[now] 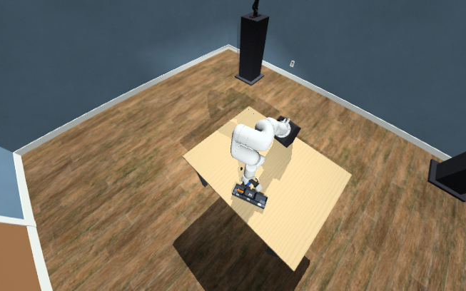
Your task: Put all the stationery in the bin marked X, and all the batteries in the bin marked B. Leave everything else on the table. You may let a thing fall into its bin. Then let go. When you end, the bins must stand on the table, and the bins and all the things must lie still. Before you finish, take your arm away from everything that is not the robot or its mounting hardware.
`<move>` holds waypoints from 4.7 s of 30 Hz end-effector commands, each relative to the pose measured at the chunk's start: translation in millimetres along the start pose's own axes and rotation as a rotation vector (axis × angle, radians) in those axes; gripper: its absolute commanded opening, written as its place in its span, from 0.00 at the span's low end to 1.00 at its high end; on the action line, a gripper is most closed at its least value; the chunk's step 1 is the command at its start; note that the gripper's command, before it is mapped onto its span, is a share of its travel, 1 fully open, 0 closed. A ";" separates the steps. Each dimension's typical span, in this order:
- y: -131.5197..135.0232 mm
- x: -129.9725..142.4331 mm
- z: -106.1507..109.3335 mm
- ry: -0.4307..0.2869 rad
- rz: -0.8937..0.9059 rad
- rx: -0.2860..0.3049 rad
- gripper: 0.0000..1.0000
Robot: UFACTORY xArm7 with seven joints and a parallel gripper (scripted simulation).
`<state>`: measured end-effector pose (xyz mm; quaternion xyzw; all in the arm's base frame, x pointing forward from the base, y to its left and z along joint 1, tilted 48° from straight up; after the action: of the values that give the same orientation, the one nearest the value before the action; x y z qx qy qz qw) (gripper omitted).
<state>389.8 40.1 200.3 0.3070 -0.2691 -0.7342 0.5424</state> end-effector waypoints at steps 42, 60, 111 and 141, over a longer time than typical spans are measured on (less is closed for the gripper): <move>0.1 -0.3 58.8 0.000 0.001 -0.002 0.00; 0.1 -0.3 58.8 0.000 0.001 -0.002 0.00; -0.2 -0.1 24.0 0.000 0.001 -0.002 0.00; -0.4 -0.1 -0.2 0.000 0.001 -0.003 0.56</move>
<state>389.9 40.1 200.5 0.3039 -0.2661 -0.7355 0.5439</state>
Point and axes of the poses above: the point where the finger pads meet when closed, its own z axis back along the fingers, its own y axis across the jaws, x = y × z, the point moved 9 cm from there along z, back along the fingers, and after that the axes turned 14 degrees about -z, right-handed, at the moved point
